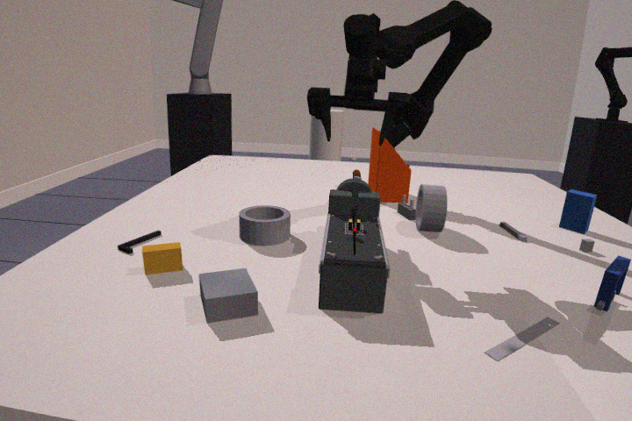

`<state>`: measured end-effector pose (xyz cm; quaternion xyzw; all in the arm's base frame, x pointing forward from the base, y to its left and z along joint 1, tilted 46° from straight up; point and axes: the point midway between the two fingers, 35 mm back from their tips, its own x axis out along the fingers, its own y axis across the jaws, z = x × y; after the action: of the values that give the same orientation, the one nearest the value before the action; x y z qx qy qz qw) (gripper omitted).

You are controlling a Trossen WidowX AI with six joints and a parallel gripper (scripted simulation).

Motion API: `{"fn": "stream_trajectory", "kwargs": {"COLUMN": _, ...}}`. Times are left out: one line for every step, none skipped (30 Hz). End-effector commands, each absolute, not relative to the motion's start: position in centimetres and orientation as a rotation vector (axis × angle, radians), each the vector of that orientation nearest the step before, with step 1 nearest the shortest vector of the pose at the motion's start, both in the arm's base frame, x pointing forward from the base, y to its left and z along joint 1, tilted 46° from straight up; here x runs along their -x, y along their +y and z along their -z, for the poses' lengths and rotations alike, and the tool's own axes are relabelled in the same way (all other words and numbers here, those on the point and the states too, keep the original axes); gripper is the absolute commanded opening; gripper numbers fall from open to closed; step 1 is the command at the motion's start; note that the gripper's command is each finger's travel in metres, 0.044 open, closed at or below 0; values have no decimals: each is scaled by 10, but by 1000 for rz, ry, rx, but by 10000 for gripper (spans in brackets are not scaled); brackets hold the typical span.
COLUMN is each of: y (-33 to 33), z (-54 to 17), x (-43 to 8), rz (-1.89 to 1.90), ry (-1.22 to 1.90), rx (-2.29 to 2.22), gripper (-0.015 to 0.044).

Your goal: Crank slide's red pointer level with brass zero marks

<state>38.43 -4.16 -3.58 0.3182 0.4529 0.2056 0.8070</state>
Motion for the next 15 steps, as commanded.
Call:
{"fn": "stream_trajectory", "kwargs": {"y": -45, "z": 33, "x": -360, "rz": -456, "ry": 935, "rx": -677, "gripper": 440}}
{"fn": "stream_trajectory", "kwargs": {"y": -45, "z": 32, "x": -355, "rz": -459, "ry": 928, "rx": -677, "gripper": 440}}
{"fn": "stream_trajectory", "kwargs": {"y": -45, "z": 32, "x": -350, "rz": -462, "ry": 921, "rx": -677, "gripper": 440}}
{"fn": "stream_trajectory", "kwargs": {"y": -46, "z": 32, "x": -344, "rz": -465, "ry": 914, "rx": -677, "gripper": 440}}
{"fn": "stream_trajectory", "kwargs": {"y": -46, "z": 31, "x": -339, "rz": -468, "ry": 906, "rx": -678, "gripper": 440}}
{"fn": "stream_trajectory", "kwargs": {"y": -46, "z": 31, "x": -334, "rz": -470, "ry": 899, "rx": -678, "gripper": 440}}
{"fn": "stream_trajectory", "kwargs": {"y": -46, "z": 30, "x": -329, "rz": -473, "ry": 891, "rx": -678, "gripper": 440}}
{"fn": "stream_trajectory", "kwargs": {"y": -46, "z": 30, "x": -325, "rz": -475, "ry": 885, "rx": -678, "gripper": 440}}
{"fn": "stream_trajectory", "kwargs": {"y": -45, "z": 30, "x": -323, "rz": -476, "ry": 882, "rx": -678, "gripper": 440}}
{"fn": "stream_trajectory", "kwargs": {"y": -45, "z": 30, "x": -322, "rz": -476, "ry": 880, "rx": -678, "gripper": 440}}
{"fn": "stream_trajectory", "kwargs": {"y": -45, "z": 30, "x": -322, "rz": -476, "ry": 880, "rx": -678, "gripper": 440}}
{"fn": "stream_trajectory", "kwargs": {"y": -45, "z": 30, "x": -322, "rz": -476, "ry": 880, "rx": -678, "gripper": 440}}
{"fn": "stream_trajectory", "kwargs": {"y": -45, "z": 30, "x": -322, "rz": -476, "ry": 880, "rx": -678, "gripper": 440}}
{"fn": "stream_trajectory", "kwargs": {"y": -44, "z": 32, "x": -322, "rz": -476, "ry": 881, "rx": -678, "gripper": 440}}
{"fn": "stream_trajectory", "kwargs": {"y": -42, "z": 34, "x": -321, "rz": -476, "ry": 881, "rx": -678, "gripper": 440}}
